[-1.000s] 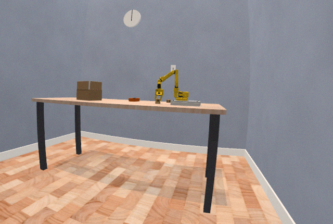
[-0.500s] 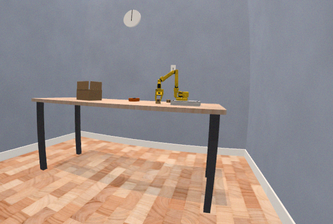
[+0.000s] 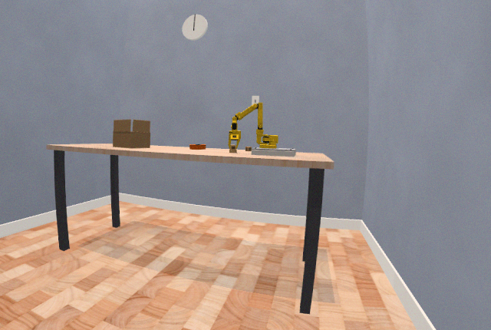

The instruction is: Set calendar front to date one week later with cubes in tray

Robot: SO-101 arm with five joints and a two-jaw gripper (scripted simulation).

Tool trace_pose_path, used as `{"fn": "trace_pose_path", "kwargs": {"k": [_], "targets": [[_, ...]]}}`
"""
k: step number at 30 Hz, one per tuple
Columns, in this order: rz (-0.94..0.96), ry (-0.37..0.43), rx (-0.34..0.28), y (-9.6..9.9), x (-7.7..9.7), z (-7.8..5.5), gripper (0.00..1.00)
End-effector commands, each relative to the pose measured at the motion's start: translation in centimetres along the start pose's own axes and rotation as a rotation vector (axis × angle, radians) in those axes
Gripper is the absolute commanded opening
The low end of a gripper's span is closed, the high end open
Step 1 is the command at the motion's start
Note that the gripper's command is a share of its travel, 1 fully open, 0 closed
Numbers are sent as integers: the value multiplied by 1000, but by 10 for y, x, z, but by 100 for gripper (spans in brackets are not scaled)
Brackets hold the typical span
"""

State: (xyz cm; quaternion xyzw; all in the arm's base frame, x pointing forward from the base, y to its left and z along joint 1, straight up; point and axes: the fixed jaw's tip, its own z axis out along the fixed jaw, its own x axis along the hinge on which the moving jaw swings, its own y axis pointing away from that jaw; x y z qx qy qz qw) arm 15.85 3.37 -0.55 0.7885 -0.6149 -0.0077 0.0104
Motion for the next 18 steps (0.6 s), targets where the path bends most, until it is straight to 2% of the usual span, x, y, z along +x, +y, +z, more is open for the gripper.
{"fn": "trace_pose_path", "kwargs": {"k": [1,18], "targets": [[3,-1,2,-1,-1,-2,0],[3,-1,2,-2,-1,-5,0]]}}
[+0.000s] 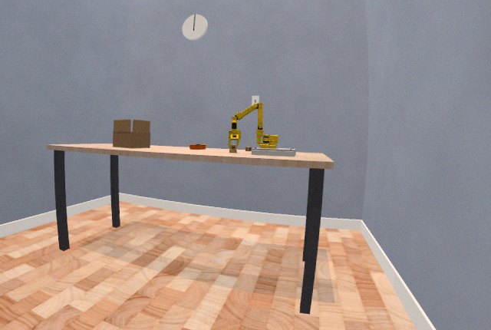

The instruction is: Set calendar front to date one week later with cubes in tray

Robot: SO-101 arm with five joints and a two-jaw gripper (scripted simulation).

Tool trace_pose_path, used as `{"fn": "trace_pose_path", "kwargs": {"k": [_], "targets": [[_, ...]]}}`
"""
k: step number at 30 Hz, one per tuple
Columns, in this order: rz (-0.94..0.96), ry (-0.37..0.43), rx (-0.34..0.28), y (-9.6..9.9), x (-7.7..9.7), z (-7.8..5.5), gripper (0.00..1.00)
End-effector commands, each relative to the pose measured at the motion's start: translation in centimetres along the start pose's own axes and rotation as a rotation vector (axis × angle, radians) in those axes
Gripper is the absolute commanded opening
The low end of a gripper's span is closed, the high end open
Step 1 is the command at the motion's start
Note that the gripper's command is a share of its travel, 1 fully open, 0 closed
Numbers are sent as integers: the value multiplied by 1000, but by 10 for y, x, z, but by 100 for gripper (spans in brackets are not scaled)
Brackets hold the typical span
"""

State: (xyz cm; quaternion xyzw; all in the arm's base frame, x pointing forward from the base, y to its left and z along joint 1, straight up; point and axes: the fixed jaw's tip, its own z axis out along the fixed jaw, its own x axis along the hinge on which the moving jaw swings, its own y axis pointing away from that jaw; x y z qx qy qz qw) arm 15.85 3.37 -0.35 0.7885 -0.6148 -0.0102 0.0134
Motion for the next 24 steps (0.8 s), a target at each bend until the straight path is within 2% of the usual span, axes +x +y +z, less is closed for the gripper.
{"fn": "trace_pose_path", "kwargs": {"k": [1,24], "targets": [[3,-1,10,-2,-1,-3,0],[3,-1,10,-3,-1,-7,0]]}}
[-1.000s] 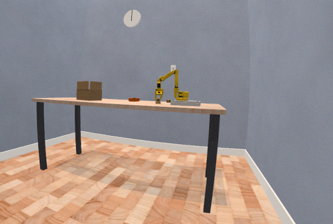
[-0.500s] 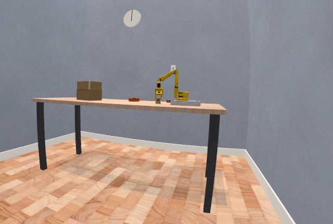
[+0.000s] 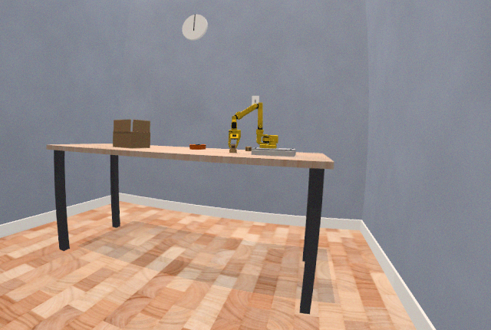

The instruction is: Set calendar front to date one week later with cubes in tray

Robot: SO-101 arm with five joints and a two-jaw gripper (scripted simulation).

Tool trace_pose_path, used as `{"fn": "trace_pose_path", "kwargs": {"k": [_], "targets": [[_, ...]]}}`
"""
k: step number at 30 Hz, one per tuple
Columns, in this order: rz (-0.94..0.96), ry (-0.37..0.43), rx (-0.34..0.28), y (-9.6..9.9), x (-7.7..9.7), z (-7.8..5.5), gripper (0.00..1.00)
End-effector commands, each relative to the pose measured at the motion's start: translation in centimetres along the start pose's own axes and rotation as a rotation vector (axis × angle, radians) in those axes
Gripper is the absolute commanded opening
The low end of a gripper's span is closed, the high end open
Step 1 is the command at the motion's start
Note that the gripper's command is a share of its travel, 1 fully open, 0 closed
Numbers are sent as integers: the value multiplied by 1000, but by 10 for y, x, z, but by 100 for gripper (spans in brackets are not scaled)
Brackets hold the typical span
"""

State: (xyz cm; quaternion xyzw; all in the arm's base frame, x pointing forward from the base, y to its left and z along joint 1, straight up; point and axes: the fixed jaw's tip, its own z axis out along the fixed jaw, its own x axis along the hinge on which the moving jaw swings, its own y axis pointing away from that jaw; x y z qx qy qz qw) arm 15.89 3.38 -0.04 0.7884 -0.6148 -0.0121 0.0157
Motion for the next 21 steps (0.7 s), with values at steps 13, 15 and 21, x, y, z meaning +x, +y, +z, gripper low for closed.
{"fn": "trace_pose_path", "kwargs": {"k": [13,15,21], "targets": [[3,-1,16,-3,-1,-6,0],[3,-1,16,-3,-1,-8,0],[3,-1,16,-2,-1,-17,0]]}}
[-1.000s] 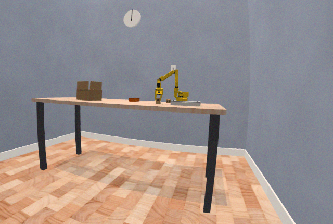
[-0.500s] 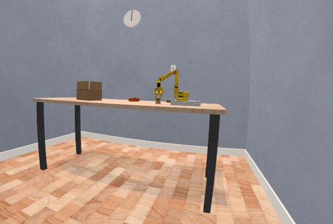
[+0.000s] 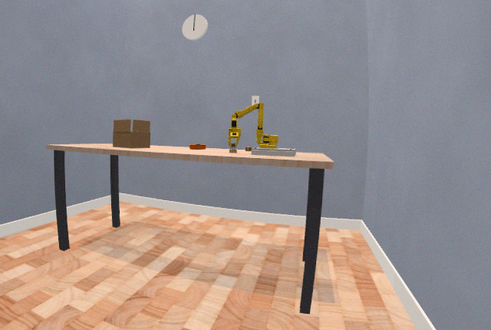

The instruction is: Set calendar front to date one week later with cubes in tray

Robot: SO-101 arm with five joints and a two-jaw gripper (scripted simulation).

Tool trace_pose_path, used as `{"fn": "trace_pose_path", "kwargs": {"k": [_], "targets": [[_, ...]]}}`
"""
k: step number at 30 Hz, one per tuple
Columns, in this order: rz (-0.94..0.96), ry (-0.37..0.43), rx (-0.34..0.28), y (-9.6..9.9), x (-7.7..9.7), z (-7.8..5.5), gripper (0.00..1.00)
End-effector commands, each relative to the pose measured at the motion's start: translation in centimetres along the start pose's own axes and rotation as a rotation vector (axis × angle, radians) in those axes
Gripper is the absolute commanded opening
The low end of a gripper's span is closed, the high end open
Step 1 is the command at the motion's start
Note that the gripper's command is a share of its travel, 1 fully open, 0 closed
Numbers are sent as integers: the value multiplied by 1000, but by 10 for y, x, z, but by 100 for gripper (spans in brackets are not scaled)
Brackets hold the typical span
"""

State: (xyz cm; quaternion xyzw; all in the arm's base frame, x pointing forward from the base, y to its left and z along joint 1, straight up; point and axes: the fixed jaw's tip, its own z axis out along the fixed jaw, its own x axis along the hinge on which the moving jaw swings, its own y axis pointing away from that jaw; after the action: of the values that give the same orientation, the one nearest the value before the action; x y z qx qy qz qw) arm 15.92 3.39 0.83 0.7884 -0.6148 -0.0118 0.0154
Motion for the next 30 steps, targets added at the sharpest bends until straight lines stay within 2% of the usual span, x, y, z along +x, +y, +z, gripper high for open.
{"fn": "trace_pose_path", "kwargs": {"k": [1,15,30], "targets": [[3,-1,15,-1,-1,-10,0],[3,-1,15,4,-1,-30,0],[3,-1,15,4,-1,-29,0]]}}
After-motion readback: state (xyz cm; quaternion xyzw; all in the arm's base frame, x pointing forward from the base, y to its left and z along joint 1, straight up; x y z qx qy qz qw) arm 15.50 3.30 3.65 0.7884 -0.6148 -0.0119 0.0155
